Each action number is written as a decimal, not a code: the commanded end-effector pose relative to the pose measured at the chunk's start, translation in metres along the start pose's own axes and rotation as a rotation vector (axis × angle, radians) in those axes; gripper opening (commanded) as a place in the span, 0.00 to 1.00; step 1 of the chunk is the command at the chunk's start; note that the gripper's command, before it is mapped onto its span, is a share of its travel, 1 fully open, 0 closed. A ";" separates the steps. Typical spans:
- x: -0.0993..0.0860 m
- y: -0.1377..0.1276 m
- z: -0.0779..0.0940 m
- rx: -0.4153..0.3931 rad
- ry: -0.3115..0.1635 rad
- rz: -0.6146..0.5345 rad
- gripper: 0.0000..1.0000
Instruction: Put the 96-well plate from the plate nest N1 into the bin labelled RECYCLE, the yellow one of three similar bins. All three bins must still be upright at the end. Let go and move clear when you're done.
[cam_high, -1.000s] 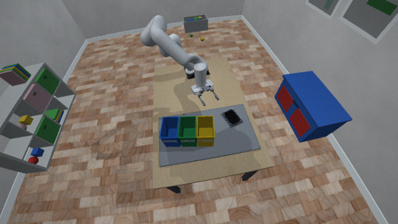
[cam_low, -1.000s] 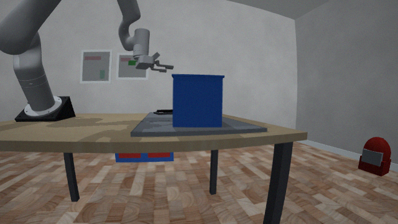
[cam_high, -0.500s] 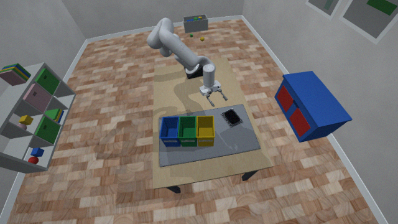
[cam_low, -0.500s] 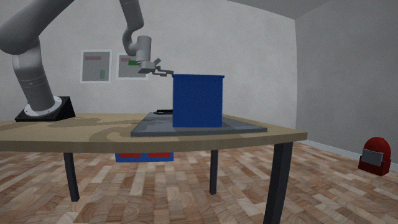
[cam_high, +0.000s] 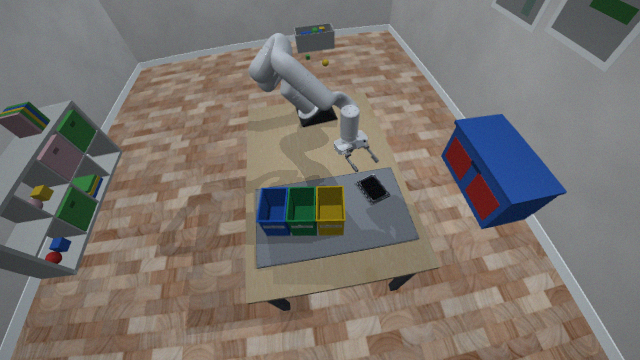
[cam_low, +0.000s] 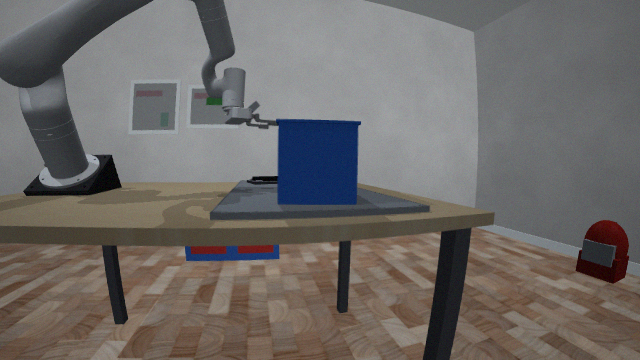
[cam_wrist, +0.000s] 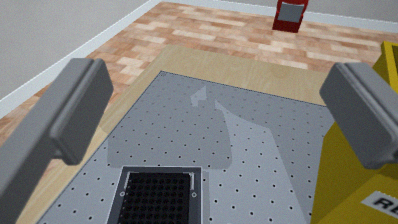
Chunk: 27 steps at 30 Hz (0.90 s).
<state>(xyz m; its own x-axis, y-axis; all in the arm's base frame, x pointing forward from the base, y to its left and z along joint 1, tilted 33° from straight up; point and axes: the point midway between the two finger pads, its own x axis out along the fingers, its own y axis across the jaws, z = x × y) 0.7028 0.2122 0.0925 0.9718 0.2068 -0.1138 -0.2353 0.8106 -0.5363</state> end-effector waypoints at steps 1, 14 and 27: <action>0.013 0.025 -0.006 0.000 -0.001 -0.001 0.37; 0.028 0.061 -0.015 0.000 -0.001 -0.001 0.37; 0.028 0.061 -0.015 0.000 -0.001 -0.001 0.37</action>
<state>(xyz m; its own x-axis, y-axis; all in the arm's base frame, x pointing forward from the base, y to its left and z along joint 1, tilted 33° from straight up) 0.7157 0.2584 0.0426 0.9720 0.2057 -0.1138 -0.2344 0.8105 -0.5367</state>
